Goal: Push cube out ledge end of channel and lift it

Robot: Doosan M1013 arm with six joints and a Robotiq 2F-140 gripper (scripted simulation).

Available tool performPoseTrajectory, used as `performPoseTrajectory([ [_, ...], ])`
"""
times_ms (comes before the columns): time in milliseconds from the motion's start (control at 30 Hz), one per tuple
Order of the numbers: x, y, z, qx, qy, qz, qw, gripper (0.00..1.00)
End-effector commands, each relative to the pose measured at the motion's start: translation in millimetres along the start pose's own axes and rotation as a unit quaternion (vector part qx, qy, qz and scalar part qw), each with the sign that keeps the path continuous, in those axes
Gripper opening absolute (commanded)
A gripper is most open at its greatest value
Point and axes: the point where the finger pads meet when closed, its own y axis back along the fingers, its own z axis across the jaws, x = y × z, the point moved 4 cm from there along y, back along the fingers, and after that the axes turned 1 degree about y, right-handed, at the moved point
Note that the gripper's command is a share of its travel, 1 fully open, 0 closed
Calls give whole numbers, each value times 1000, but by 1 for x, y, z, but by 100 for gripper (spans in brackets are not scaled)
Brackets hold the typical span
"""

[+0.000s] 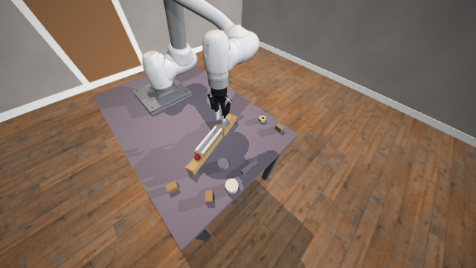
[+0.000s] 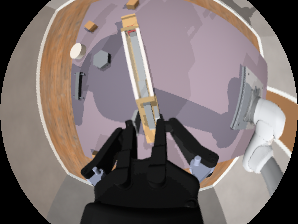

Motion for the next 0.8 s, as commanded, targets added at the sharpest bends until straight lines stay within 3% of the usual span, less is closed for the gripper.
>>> performPoseTrajectory([
  [0, 0, 0, 0, 0, 0, 0, 1000, 23],
  [300, 0, 0, 0, 0, 0, 0, 1000, 23],
  [333, -1, 0, 0, 0, 0, 0, 1000, 0],
  [400, -21, 0, -2, 0, 0, 0, 1000, 0],
  [533, -90, 0, -2, 0, 0, 0, 1000, 0],
  [767, -97, -5, -1, 0, 0, 0, 1000, 0],
])
